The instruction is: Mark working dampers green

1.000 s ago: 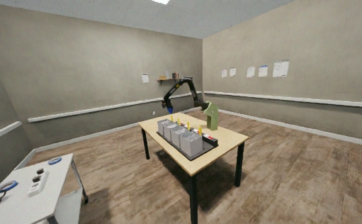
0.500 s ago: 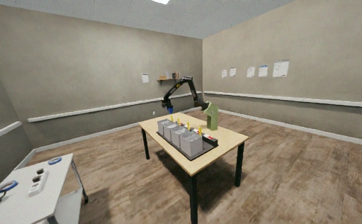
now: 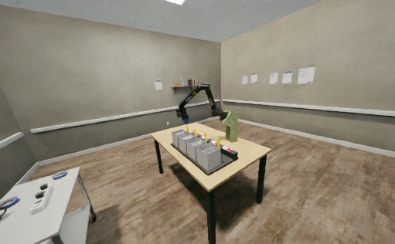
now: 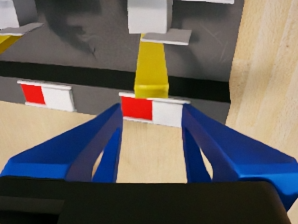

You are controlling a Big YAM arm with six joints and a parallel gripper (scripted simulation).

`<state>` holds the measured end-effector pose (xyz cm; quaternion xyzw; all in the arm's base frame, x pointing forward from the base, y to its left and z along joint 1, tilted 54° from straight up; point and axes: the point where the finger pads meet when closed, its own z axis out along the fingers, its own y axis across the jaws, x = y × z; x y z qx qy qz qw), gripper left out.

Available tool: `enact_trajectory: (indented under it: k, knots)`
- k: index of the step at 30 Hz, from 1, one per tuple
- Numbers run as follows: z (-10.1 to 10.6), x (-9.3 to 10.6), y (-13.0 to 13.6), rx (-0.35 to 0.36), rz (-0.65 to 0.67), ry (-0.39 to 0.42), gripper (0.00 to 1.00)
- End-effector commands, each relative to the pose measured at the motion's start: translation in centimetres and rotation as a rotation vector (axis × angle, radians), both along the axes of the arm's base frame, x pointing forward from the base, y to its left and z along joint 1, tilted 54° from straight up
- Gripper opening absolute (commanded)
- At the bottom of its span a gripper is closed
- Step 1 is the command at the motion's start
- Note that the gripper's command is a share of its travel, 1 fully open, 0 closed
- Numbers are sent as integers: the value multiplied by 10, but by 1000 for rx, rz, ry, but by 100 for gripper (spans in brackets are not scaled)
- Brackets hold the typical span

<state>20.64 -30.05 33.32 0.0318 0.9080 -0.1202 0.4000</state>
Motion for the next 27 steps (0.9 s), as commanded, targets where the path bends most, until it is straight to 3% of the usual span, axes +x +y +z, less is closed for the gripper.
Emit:
enact_trajectory:
  k: [1, 12, 13, 16, 25, 27]
  knots:
    - [-7, 8, -2, 14, 4, 0, 36]
    - [-17, 19, -6, 15, 4, 0, 36]
    - [-1, 19, -1, -28, 4, -16, 36]
    - [-23, 26, -7, 15, 4, 0, 36]
    - [-26, 38, -10, -4, 4, -8, 36]
    - [-35, 41, -12, 13, 4, 0, 36]
